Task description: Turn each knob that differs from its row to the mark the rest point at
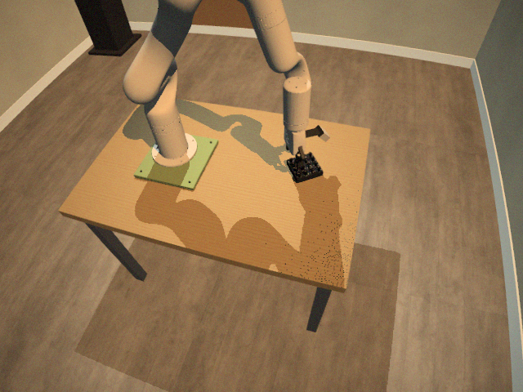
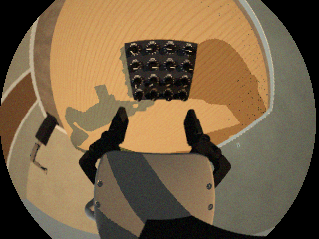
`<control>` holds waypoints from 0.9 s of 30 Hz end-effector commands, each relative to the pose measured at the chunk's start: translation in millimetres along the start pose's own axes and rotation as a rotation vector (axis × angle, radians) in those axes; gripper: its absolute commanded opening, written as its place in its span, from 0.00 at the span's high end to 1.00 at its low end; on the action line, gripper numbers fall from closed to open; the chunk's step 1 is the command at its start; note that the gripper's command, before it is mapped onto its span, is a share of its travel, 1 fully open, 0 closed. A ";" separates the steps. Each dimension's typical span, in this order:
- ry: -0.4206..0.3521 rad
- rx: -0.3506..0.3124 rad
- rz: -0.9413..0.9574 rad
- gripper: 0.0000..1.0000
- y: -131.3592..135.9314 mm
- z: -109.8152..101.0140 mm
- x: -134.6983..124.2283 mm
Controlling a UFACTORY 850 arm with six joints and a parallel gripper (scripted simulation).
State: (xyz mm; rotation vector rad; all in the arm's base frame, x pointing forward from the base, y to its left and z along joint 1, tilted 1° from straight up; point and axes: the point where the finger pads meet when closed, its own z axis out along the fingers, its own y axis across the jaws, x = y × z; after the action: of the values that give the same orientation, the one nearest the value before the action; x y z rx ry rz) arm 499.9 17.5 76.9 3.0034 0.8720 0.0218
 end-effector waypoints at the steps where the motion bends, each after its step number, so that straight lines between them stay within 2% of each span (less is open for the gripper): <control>1: 0.002 -0.001 0.000 0.00 1.0 -0.6 -8.3; 11: 0.002 -0.001 0.000 0.00 2.1 -0.4 -27.1; 27: 0.002 -0.001 0.000 0.00 2.5 -0.4 -32.9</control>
State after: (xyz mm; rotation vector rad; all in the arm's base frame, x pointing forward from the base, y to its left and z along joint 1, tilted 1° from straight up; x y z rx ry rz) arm 472.8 -2.2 76.4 3.0035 0.8719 0.0220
